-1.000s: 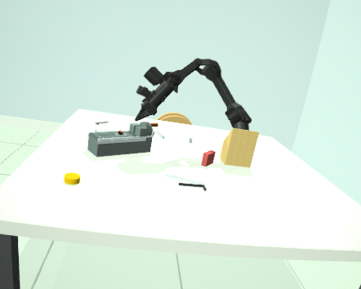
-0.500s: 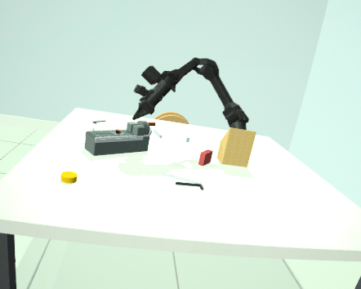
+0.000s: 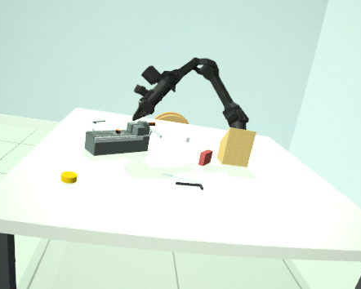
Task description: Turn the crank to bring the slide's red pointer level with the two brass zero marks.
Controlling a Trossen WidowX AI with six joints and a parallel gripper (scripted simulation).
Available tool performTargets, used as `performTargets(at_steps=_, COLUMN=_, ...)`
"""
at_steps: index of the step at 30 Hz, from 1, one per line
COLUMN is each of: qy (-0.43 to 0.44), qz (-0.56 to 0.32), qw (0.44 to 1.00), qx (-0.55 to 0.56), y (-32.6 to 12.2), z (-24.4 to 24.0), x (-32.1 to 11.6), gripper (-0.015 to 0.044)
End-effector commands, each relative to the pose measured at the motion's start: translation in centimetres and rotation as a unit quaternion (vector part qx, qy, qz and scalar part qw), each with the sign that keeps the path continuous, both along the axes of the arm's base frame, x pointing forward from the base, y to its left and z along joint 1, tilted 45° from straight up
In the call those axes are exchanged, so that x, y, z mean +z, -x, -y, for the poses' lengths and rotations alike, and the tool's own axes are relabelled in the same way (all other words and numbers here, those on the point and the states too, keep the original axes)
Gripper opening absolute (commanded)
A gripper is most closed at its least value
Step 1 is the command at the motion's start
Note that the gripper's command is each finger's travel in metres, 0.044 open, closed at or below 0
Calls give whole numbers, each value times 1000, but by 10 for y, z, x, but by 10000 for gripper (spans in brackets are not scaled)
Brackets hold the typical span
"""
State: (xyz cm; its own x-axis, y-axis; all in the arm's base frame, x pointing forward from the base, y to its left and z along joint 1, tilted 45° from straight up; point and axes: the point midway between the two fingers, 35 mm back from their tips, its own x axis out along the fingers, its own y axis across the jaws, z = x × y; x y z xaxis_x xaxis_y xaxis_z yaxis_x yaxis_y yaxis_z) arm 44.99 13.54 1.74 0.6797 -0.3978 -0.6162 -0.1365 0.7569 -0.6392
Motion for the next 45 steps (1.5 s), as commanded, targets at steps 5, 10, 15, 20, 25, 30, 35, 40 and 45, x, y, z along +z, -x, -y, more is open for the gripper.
performTargets(at_steps=5, qy=0, qz=0, qw=1000, qx=0, y=0, z=0, x=0, gripper=440)
performTargets(at_steps=10, qy=0, qz=0, qw=1000, qx=0, y=0, z=0, x=0, gripper=335)
performTargets(at_steps=15, qy=0, qz=0, qw=1000, qx=0, y=0, z=0, x=0, gripper=204)
performTargets(at_steps=20, qy=0, qz=0, qw=1000, qx=0, y=0, z=0, x=0, gripper=73)
performTargets(at_steps=25, qy=0, qz=0, qw=1000, qx=0, y=0, z=0, x=0, gripper=0)
performTargets(at_steps=30, qy=0, qz=0, qw=1000, qx=0, y=0, z=0, x=0, gripper=0)
performTargets(at_steps=35, qy=0, qz=0, qw=1000, qx=0, y=0, z=0, x=0, gripper=0)
performTargets(at_steps=40, qy=0, qz=0, qw=1000, qx=0, y=0, z=0, x=0, gripper=0)
performTargets(at_steps=45, qy=0, qz=0, qw=1000, qx=0, y=0, z=0, x=0, gripper=52)
